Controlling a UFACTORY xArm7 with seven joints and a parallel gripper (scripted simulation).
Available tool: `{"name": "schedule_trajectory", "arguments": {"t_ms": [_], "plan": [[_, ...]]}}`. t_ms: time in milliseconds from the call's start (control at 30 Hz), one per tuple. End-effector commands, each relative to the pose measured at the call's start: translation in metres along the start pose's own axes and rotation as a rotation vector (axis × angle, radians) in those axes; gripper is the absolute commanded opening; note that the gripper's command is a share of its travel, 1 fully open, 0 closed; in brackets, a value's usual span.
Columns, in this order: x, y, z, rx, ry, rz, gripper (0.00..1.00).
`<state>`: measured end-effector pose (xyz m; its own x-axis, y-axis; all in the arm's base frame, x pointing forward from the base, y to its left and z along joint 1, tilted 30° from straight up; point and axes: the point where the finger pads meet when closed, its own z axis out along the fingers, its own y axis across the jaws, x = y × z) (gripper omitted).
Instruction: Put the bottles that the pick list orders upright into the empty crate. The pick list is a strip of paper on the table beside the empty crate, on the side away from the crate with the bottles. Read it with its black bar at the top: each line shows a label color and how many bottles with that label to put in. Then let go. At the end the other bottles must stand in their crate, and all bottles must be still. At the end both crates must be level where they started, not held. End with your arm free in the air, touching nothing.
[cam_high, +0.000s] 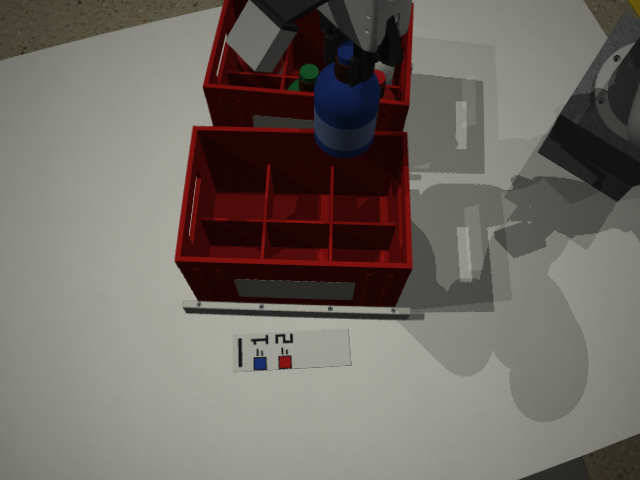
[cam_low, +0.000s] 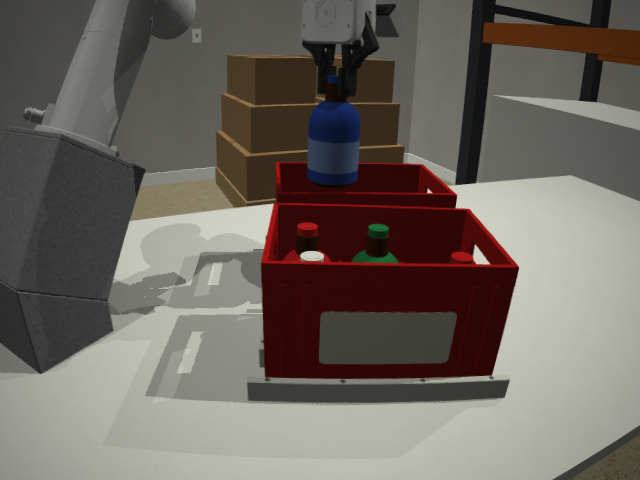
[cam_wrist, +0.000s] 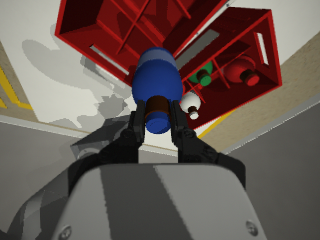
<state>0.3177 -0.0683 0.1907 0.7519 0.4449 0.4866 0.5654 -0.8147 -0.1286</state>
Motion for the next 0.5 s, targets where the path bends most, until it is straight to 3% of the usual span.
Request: {"name": "schedule_trajectory", "arguments": {"t_ms": [0,467], "plan": [[0.000,-0.008,-0.002,-0.004,0.002,0.000,0.00],[-0.003,-0.032,-0.002,-0.004,0.002,0.000,0.00]]}}
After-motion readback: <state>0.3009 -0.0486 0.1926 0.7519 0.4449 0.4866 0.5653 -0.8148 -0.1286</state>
